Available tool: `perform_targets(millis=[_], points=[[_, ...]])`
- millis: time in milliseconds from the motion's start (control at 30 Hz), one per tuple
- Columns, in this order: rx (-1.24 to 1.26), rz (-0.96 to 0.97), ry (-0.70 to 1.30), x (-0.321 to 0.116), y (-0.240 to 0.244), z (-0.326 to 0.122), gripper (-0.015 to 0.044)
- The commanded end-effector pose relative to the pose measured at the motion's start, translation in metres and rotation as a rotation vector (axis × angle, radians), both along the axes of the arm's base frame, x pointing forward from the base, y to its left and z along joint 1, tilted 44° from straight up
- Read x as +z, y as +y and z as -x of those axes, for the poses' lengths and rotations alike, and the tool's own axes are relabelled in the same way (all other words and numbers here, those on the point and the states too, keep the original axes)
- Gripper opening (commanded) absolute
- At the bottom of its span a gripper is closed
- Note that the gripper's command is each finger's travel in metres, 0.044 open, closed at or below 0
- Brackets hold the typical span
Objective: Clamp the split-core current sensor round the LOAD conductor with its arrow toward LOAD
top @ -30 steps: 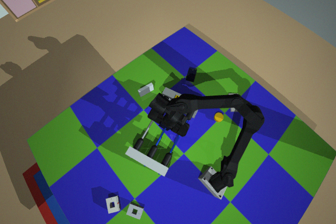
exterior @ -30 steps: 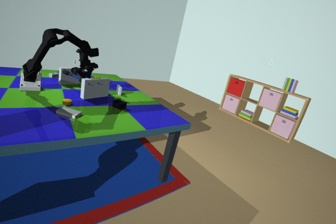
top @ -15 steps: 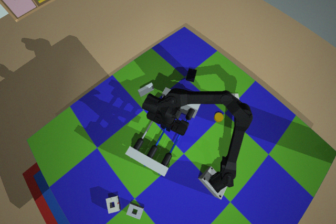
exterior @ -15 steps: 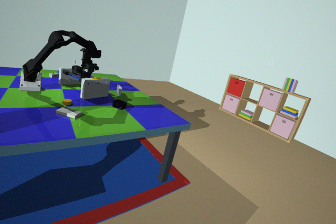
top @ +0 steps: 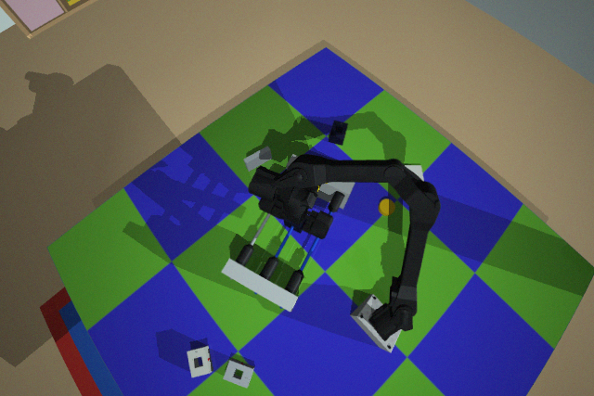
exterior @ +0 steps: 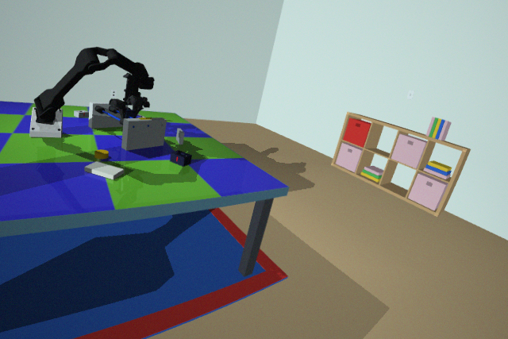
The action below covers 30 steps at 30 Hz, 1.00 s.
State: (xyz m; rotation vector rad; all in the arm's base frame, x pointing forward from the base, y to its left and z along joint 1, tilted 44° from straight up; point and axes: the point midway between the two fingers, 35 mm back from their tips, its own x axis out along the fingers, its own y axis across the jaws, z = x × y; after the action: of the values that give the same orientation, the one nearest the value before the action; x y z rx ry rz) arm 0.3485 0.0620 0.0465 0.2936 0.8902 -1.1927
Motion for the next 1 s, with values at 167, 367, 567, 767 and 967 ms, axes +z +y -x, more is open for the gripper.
perform_targets(millis=[167,367,567,767,967], points=[[0.0,-0.002,-0.001,-0.003,-0.0021,-0.0005,0.0079],[0.0,-0.002,-0.001,-0.003,-0.0021,-0.0005,0.0236],[0.0,-0.002,-0.001,-0.003,-0.0021,-0.0005,0.0267],[0.0,-0.002,-0.001,-0.003,-0.0021,-0.0005,0.0267],[0.0,-0.002,-0.001,-0.003,-0.0021,-0.0005,0.0267]])
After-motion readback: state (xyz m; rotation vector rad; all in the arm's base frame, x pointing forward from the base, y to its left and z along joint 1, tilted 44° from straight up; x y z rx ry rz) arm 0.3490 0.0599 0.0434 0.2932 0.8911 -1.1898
